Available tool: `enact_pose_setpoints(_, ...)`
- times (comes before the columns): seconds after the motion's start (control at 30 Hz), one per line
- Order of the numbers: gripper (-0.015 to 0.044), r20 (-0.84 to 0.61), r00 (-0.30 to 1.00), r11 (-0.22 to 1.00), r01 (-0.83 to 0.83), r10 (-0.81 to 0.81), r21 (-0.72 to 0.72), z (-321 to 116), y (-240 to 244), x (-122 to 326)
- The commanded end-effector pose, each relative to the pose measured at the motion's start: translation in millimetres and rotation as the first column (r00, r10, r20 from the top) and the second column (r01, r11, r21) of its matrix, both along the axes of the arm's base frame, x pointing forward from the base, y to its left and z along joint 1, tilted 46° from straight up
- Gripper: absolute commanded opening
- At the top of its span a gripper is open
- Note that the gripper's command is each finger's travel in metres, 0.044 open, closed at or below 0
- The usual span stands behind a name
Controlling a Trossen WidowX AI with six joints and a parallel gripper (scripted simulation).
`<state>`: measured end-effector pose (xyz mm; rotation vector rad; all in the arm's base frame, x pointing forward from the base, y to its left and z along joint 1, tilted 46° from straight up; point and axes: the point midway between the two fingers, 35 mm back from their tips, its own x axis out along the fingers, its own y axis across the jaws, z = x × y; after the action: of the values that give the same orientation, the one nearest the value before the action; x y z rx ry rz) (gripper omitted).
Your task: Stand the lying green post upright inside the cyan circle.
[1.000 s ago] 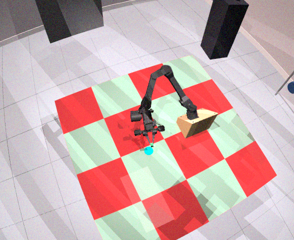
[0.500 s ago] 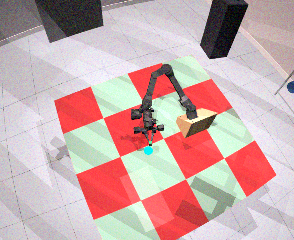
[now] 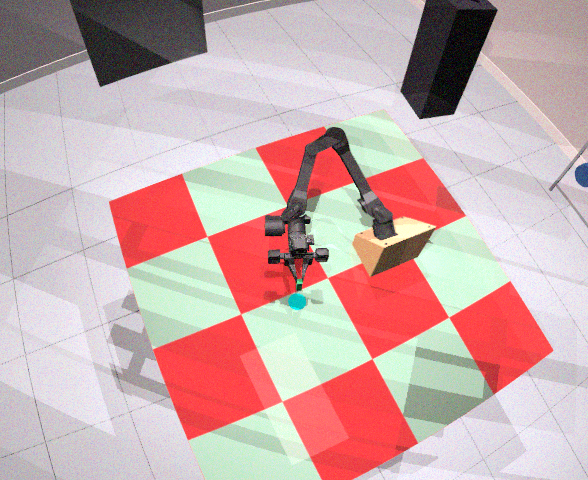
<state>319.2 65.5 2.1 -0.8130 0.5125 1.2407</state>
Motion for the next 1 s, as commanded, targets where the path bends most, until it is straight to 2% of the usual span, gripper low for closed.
enact_pose_setpoints(0.0,0.0023,0.008,1.000,1.000,-0.007,0.007,0.008,1,0,-2)
enact_pose_setpoints(0.5,0.0023,0.008,1.000,1.000,-0.007,0.007,0.007,-1,-2,-1)
enact_pose_setpoints(0.97,0.0023,0.005,1.000,1.000,-0.008,0.008,0.001,-44,-46,8)
